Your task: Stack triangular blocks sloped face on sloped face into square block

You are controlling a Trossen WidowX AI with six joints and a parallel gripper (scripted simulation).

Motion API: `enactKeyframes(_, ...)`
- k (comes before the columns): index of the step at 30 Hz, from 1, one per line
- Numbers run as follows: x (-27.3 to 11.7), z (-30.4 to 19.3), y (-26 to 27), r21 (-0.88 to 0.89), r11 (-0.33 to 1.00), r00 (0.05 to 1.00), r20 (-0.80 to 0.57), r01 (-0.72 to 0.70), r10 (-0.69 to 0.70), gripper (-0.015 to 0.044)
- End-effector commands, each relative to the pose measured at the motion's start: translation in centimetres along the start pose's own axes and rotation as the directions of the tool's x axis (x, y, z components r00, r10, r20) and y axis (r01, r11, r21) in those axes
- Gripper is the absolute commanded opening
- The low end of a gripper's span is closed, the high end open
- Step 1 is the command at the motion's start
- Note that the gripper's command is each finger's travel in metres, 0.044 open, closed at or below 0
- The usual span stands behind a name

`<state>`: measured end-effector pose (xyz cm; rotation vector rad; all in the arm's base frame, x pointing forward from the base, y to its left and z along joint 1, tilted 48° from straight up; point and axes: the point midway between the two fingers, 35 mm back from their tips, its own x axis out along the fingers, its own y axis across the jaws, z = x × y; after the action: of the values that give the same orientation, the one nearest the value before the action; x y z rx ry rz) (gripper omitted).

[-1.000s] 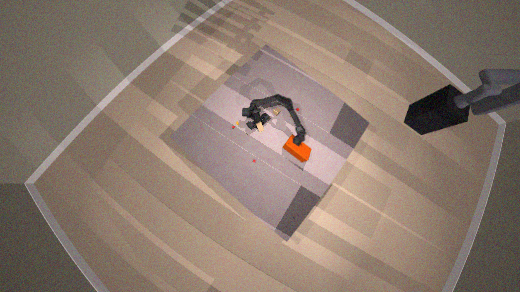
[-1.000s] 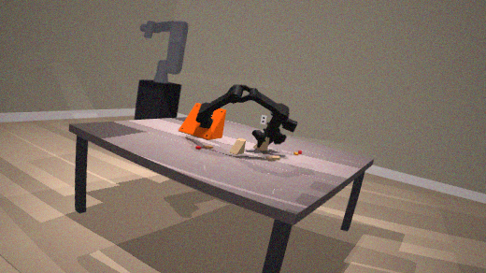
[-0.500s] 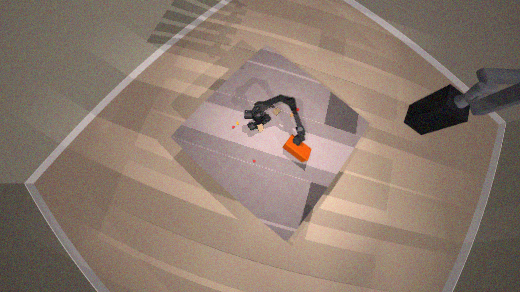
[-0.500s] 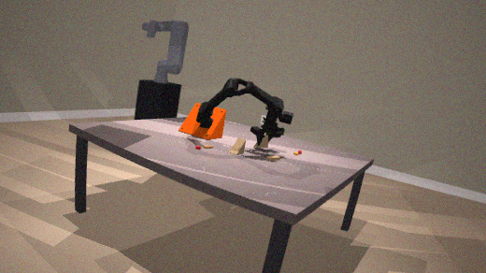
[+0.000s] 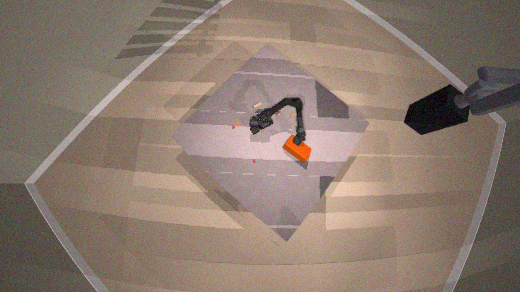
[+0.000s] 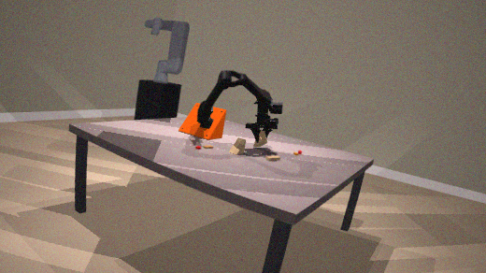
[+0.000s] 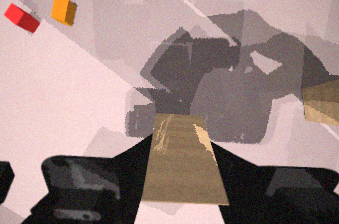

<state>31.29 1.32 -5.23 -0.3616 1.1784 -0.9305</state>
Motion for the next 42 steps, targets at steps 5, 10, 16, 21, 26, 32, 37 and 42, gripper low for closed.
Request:
enactKeyframes(5, -0.5, -1.5, -0.1, -0.001, 1.000, 0.982, 0.187, 0.004, -0.004, 0.0000)
enactKeyframes(10, -0.7, -2.4, -0.1, -0.002, 1.000, 0.950, 0.312, 0.004, -0.003, 0.0000)
enactKeyframes(16, -0.8, -3.5, -0.1, -0.004, 1.000, 0.891, 0.455, 0.003, 0.000, 0.0000)
enactKeyframes(21, -0.8, -4.6, 0.0, -0.006, 1.000, 0.819, 0.574, 0.002, 0.002, 0.0000)
enactKeyframes(26, -0.8, -4.6, 0.4, -0.002, 1.000, 0.801, 0.598, -0.014, 0.012, 0.0026)
enactKeyframes(32, -0.8, -4.6, 0.4, -0.002, 1.000, 0.801, 0.598, -0.014, 0.012, 0.0184)
enactKeyframes(37, -0.8, -4.6, 0.4, -0.002, 1.000, 0.801, 0.598, -0.014, 0.012, 0.0315)
enactKeyframes(42, -0.8, -4.6, 0.4, -0.002, 1.000, 0.801, 0.598, -0.014, 0.012, 0.0440)
